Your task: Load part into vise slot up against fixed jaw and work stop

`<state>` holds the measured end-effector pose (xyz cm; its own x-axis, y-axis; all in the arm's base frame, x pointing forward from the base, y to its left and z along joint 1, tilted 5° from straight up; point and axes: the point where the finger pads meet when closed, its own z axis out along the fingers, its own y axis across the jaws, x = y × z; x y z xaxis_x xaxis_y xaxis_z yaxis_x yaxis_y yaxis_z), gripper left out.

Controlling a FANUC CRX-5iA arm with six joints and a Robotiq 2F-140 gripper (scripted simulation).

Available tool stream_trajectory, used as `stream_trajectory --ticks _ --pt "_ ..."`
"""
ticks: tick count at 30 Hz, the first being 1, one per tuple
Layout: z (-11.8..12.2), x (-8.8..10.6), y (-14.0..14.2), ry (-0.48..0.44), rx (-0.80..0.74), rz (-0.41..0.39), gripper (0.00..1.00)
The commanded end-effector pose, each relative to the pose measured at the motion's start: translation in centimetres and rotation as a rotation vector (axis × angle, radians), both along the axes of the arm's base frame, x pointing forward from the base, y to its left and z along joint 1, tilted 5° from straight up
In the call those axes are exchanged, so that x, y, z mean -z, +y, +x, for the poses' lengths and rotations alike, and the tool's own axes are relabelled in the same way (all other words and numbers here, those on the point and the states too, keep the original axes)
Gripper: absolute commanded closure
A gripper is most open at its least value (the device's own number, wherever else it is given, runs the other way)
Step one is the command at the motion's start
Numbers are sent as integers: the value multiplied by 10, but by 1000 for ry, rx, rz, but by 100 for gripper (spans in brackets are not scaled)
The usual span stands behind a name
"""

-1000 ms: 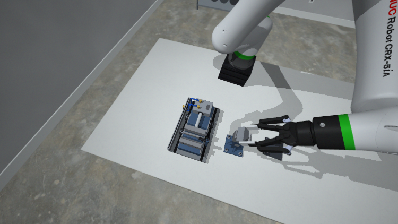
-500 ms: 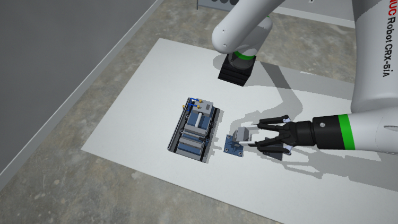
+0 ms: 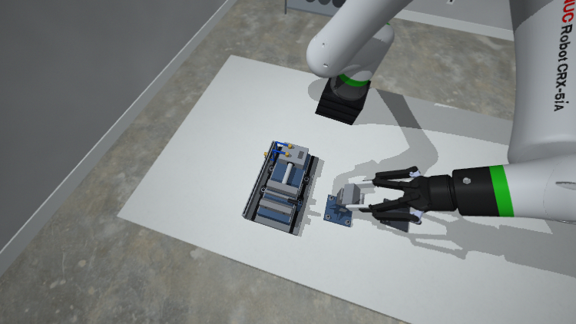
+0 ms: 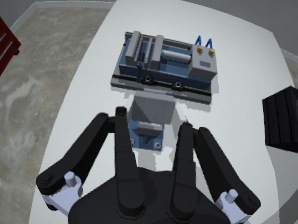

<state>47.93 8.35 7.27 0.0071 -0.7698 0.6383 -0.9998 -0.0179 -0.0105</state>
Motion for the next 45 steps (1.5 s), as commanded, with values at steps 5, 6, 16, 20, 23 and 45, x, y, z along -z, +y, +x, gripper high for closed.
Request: stream_trajectory --ticks 5,6,16,20,23,45 --pt "0 0 0 0 0 0 100" --pt "0 0 0 0 0 0 100" --pt "0 0 0 0 0 0 49" --pt "0 0 0 0 0 0 49" --pt "0 0 0 0 0 0 49" --pt "0 0 0 0 0 0 49"
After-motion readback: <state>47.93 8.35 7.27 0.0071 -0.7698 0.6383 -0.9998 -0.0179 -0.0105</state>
